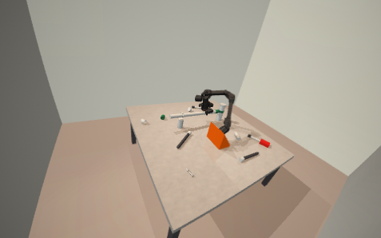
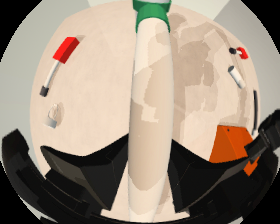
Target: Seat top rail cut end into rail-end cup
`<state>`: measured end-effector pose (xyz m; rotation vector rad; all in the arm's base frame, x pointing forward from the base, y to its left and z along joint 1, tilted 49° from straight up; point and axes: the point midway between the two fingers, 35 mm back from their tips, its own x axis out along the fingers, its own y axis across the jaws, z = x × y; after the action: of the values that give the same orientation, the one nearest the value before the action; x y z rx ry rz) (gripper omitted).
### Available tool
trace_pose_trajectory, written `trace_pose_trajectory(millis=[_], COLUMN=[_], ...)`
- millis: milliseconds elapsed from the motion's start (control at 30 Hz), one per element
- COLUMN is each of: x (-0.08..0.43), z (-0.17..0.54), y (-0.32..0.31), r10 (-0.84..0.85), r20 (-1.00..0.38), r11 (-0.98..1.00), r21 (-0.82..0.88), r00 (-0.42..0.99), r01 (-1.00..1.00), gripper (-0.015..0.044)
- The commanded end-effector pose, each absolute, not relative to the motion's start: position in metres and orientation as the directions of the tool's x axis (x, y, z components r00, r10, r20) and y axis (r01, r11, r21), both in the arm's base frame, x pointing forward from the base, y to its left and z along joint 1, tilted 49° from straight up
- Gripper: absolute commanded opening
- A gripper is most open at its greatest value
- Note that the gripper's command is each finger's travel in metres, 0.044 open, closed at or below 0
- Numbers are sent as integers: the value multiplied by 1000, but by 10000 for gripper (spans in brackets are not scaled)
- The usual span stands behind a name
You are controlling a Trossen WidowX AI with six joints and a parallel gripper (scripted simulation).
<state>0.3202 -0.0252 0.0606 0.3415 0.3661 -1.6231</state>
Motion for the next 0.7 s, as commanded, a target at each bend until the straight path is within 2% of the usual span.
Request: trace_pose_trajectory(millis=[0, 667], x=[320, 321], z=[60, 68], y=[-25, -31], r10=[-899, -899], r20=[-431, -430], r11=[-75, -75], r21=[-33, -33], r00=[-81, -81], r01=[997, 997], gripper=[0, 0])
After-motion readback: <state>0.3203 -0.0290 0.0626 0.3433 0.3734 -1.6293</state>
